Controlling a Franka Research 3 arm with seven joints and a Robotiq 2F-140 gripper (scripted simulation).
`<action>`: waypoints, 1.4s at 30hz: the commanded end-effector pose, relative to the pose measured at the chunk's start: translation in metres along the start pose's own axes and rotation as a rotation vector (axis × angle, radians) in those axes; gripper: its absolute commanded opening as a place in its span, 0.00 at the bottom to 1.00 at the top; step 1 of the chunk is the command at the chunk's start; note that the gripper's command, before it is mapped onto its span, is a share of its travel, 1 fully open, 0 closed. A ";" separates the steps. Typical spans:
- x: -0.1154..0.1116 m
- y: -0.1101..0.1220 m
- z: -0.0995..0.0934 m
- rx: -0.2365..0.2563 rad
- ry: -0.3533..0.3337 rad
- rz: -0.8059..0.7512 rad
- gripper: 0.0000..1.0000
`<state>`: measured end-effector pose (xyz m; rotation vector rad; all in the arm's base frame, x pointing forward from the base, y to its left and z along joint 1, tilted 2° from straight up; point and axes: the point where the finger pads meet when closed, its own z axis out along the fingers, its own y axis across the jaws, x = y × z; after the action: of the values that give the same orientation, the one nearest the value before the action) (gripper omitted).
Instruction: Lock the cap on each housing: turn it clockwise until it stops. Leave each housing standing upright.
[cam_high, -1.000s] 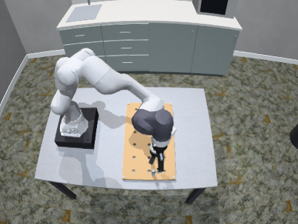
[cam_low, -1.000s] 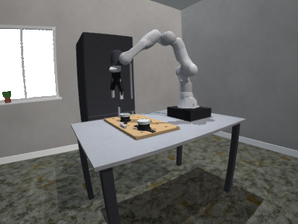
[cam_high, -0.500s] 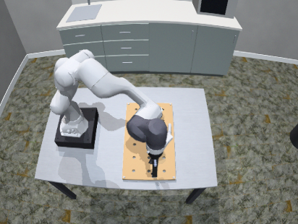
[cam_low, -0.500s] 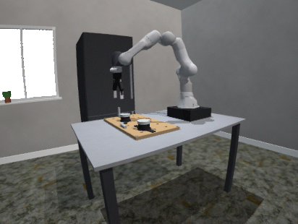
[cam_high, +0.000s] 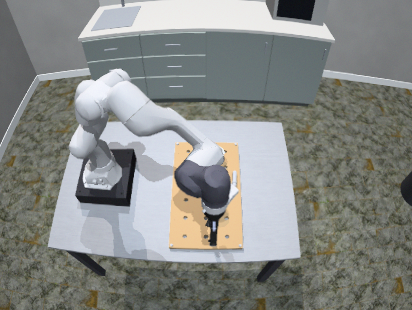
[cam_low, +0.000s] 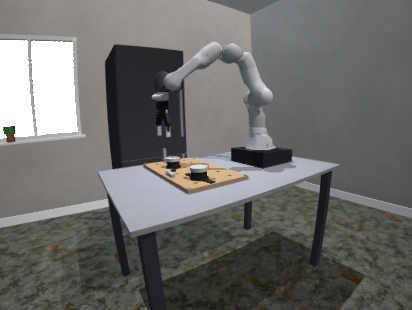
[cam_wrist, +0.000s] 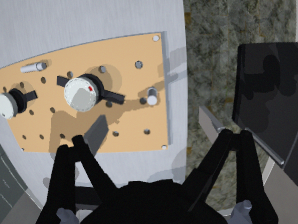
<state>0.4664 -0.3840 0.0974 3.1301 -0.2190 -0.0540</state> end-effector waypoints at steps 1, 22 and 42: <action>0.001 -0.001 0.003 0.000 0.003 0.005 1.00; 0.002 0.000 0.038 0.000 0.003 0.005 1.00; 0.002 0.000 0.038 0.000 0.003 0.005 0.36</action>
<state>0.4667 -0.3835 0.0602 3.1288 -0.2329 -0.0528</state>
